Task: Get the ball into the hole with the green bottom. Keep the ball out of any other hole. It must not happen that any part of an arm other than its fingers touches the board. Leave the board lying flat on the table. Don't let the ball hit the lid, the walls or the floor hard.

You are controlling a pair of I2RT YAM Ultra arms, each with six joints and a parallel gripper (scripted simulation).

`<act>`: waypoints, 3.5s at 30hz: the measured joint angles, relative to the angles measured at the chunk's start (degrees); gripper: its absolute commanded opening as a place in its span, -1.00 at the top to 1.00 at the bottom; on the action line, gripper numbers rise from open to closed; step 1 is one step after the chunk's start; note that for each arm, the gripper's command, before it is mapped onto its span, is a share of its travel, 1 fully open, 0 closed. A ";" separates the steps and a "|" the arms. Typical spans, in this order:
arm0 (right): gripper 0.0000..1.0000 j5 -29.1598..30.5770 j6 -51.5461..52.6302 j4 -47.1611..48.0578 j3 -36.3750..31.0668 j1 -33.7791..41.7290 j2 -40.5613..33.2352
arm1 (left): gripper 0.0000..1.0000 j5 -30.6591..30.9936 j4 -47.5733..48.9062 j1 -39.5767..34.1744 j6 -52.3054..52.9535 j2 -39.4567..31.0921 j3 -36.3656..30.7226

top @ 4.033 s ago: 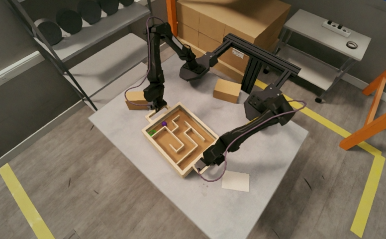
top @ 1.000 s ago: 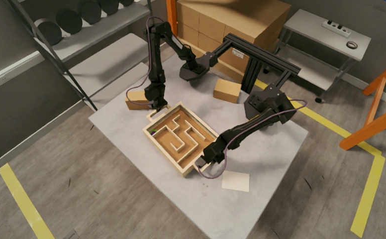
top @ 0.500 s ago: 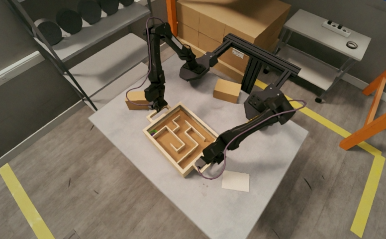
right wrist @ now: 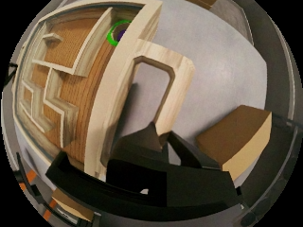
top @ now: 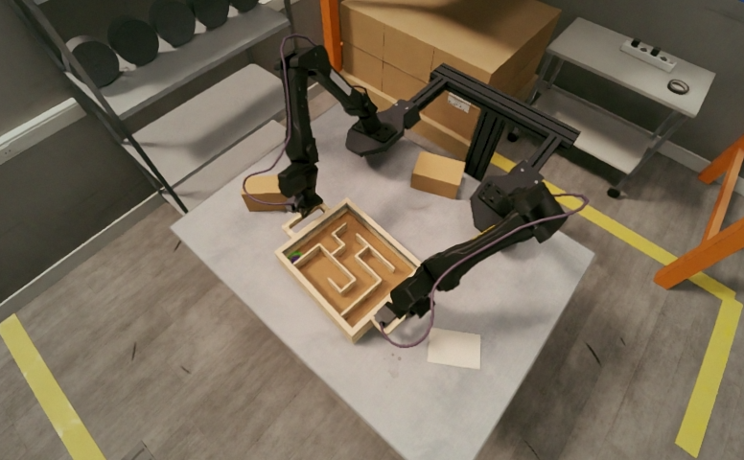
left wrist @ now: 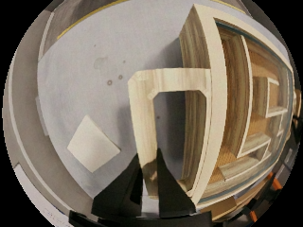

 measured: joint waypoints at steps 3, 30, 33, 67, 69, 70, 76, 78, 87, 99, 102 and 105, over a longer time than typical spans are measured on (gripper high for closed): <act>1.00 -0.02 0.02 0.04 -0.02 0.00 0.13 | 1.00 -0.07 -0.02 0.00 0.02 0.00 -0.02; 1.00 0.13 -0.50 -0.17 0.76 0.02 0.31 | 0.24 -0.04 2.03 -0.33 0.66 -0.02 2.58; 1.00 0.13 -0.50 -0.17 0.76 0.02 0.31 | 0.24 -0.04 2.05 -0.33 0.72 -0.04 2.58; 0.24 0.63 -0.57 2.38 2.40 0.07 0.20 | 0.24 -0.63 -0.50 -1.57 -0.24 -3.93 1.73; 0.24 0.63 -0.57 2.38 2.40 0.07 0.20 | 0.24 -0.76 -1.42 -1.90 -0.52 -4.70 1.70; 0.24 0.63 -0.57 2.38 2.40 0.07 0.20 | 0.24 -0.83 -1.73 -2.08 -0.68 -5.18 1.60; 0.24 0.63 -0.57 2.38 2.40 0.07 0.20 | 0.24 -1.29 -4.74 -3.43 -1.75 -8.28 1.55; 0.24 0.63 -0.57 2.38 2.40 0.07 0.20 | 0.24 -1.42 -5.51 -3.85 -2.05 -9.18 1.57; 0.24 0.63 -0.57 2.38 2.40 0.07 0.20 | 0.24 -1.60 -7.10 -4.07 -2.60 -9.20 1.53; 0.24 1.07 0.50 -0.15 2.40 1.33 -2.86 | 0.24 -1.60 -7.32 -4.04 -2.69 -9.20 1.55; 0.24 1.31 1.05 -1.46 2.38 1.90 -3.91 | 0.24 -1.60 -7.32 -4.04 -2.69 -9.22 1.55; 0.24 1.57 1.70 -3.15 2.38 2.69 -5.35 | 0.24 -1.60 -7.32 -4.07 -2.71 -9.22 1.55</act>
